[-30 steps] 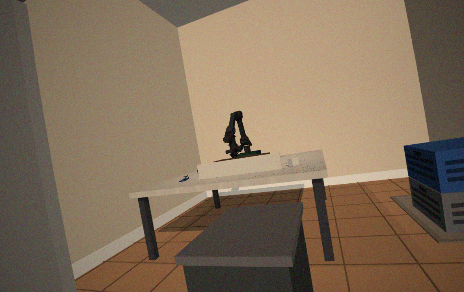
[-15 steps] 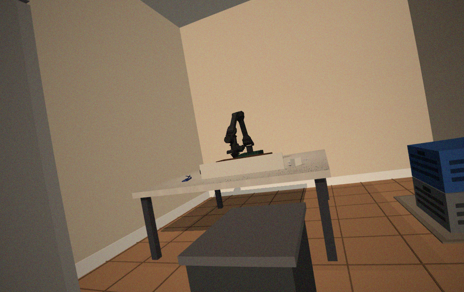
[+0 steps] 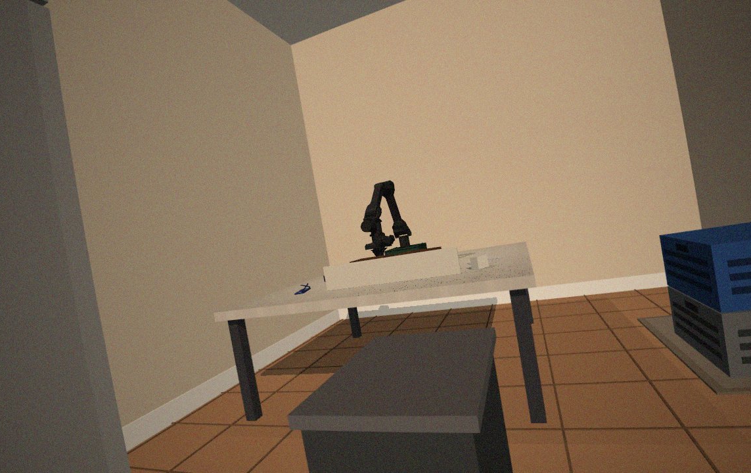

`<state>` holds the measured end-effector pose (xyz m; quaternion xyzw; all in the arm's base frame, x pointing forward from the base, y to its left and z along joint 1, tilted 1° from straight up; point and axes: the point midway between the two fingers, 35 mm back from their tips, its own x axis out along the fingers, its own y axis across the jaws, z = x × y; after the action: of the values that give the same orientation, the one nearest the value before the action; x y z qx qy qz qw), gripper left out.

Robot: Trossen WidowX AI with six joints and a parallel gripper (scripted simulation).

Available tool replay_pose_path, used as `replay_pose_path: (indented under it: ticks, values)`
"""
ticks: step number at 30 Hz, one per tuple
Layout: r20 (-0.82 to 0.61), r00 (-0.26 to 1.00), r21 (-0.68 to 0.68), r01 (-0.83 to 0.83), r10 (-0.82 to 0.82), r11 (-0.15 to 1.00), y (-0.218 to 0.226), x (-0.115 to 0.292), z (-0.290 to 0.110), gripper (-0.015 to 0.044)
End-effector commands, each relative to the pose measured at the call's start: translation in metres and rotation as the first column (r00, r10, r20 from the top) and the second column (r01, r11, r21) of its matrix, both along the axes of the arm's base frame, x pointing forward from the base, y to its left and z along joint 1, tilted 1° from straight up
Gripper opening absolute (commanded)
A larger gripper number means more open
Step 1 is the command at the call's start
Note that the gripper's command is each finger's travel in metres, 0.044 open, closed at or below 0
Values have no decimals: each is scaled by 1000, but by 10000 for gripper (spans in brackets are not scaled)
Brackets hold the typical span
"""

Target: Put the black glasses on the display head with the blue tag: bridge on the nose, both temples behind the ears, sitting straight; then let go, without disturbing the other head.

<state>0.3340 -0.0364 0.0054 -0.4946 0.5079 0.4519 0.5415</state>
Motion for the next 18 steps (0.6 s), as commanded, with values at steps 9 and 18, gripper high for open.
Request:
replay_pose_path:
  ticks: [9, 18]
  values:
    - [-3, 1000, -2, 5, -5, 1000, -2, 18, 0, 0]
    - [-2, 1000, -2, 5, -5, 1000, -4, 32, 1, 0]
